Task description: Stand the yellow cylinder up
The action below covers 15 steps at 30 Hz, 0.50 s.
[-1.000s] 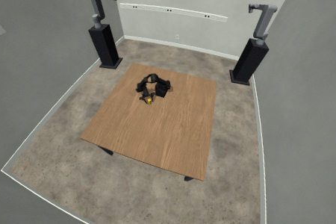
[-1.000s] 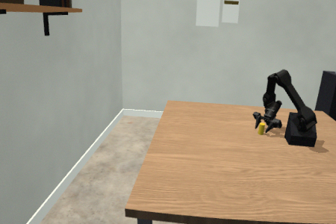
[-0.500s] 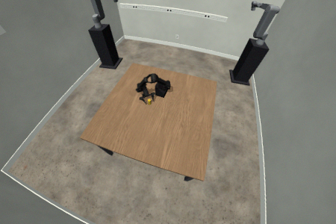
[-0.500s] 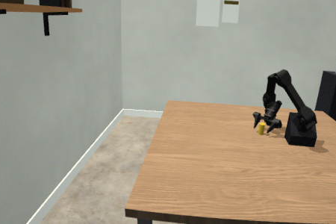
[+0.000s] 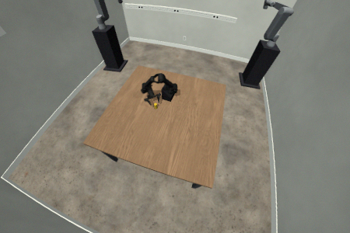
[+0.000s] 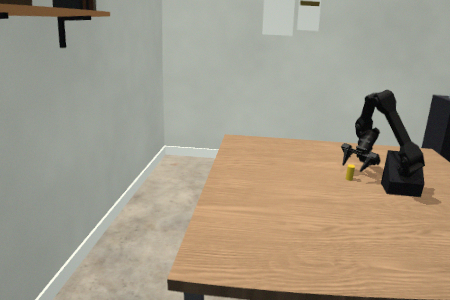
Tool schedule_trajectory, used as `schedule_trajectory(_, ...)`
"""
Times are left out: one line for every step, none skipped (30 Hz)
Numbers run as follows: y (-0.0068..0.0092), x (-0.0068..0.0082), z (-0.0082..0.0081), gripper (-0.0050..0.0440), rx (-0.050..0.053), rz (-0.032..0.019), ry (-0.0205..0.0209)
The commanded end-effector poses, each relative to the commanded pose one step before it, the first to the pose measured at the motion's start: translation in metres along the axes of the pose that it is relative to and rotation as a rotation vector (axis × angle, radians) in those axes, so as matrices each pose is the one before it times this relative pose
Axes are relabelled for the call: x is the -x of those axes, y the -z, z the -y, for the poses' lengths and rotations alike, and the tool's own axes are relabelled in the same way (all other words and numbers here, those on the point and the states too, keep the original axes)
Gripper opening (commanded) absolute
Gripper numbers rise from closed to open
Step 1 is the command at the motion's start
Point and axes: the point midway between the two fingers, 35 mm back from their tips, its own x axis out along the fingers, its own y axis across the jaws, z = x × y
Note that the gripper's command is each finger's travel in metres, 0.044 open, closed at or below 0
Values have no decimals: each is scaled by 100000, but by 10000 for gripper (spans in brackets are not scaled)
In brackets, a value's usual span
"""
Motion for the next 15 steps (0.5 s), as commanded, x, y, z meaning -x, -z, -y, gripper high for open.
schedule_trajectory(1495, 2856, -512, 440, 3424, 1177, -1258)
schedule_trajectory(244, 582, -2, 440, -8, 56, -24)
schedule_trajectory(232, 552, -2, 440, -8, 52, -23)
schedule_trajectory(214, 508, -2, 440, -8, 47, -20)
schedule_trajectory(190, 451, -2, 440, -7, 41, -18)
schedule_trajectory(161, 382, -1, 440, -7, 34, -15)
schedule_trajectory(128, 303, 1, 440, -5, 26, -11)
schedule_trajectory(91, 215, -2, 440, -4, 19, -8)
schedule_trajectory(0, 0, 0, 440, 0, 0, 0)
schedule_trajectory(0, 0, 0, 440, 0, 0, 0)
schedule_trajectory(-423, -157, 143, 440, -2002, -1254, 863)
schedule_trajectory(86, 111, -14, 440, 213, 138, -94)
schedule_trajectory(38, 46, -6, 440, 99, 64, -44)
schedule_trajectory(7, 8, -1, 440, 19, 12, -8)
schedule_trajectory(1, 0, 0, 440, 3, 2, -1)
